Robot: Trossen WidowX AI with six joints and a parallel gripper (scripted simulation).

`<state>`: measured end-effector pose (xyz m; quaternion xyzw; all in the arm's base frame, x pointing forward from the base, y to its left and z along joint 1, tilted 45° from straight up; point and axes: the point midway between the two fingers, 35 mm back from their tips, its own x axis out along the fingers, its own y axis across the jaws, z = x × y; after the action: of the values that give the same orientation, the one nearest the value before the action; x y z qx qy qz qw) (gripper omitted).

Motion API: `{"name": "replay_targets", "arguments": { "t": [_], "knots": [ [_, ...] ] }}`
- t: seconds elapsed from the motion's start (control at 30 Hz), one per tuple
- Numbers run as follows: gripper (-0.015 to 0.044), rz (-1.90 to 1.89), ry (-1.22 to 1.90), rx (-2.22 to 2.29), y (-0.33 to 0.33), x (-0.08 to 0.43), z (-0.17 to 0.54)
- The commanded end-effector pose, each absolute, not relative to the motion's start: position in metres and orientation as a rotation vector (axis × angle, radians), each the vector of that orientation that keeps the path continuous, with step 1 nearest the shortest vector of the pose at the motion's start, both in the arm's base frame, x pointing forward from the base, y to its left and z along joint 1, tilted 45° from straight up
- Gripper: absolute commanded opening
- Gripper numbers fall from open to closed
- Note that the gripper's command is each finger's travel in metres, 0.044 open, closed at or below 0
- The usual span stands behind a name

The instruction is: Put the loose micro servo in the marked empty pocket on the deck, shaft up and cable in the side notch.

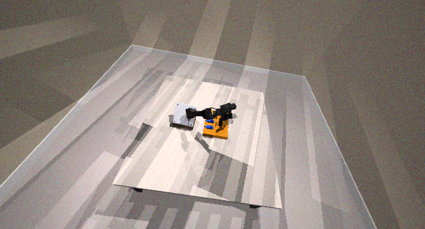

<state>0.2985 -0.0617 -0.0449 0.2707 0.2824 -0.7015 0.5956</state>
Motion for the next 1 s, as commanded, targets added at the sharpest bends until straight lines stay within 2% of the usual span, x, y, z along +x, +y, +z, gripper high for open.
{"name": "replay_targets", "arguments": {
  "t": [0.0, 0.4, 0.57, 0.67, 0.97],
  "knots": [
    [0.0414, -1.628, 0.658, 0.62, -0.064, 0.297, -0.047],
    [0.0099, -1.628, 0.658, 0.62, -0.064, 0.297, -0.047],
    [0.0065, -1.628, 0.658, 0.62, -0.064, 0.297, -0.047],
    [0.0, -1.627, 0.659, 0.62, -0.06, 0.298, -0.043],
    [0.0, -1.628, 0.66, 0.62, -0.044, 0.293, -0.024]
  ]
}}
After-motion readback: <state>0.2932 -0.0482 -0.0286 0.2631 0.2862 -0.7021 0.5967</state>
